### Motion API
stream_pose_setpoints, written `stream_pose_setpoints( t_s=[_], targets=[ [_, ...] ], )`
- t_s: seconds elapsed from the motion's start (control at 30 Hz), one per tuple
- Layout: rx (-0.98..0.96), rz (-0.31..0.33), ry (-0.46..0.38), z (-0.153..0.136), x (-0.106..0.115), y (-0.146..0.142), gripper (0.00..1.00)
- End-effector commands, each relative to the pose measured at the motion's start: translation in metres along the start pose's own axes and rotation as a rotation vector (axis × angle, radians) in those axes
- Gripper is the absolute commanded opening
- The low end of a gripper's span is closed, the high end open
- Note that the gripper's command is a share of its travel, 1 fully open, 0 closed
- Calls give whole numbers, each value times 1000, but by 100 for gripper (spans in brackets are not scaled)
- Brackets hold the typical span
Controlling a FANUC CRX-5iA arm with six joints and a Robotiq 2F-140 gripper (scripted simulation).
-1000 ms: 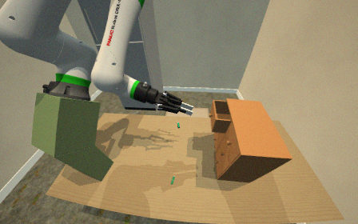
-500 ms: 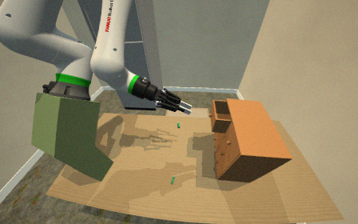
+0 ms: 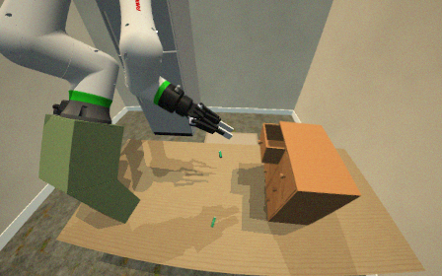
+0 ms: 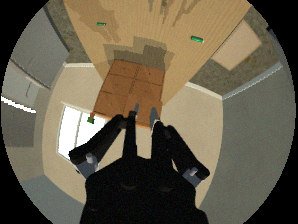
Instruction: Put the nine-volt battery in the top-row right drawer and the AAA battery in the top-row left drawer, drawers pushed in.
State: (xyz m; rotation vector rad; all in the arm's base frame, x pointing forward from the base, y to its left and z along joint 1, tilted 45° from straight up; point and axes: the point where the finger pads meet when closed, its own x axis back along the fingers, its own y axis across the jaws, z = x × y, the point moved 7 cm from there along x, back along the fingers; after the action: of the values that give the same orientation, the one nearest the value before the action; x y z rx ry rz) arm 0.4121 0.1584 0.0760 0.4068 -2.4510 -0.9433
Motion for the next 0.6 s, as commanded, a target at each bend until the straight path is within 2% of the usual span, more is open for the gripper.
stream_pose_setpoints(
  t_s=[0.0, 0.37, 0.43, 0.57],
  targets=[
    [-12, -3, 113, -7, 6, 5, 20],
    [-12, -4, 298, -24, 25, 4, 20],
    [-12, -4, 298, -24, 25, 4, 20],
    [-12, -4, 392, -32, 33, 4, 20]
  ],
)
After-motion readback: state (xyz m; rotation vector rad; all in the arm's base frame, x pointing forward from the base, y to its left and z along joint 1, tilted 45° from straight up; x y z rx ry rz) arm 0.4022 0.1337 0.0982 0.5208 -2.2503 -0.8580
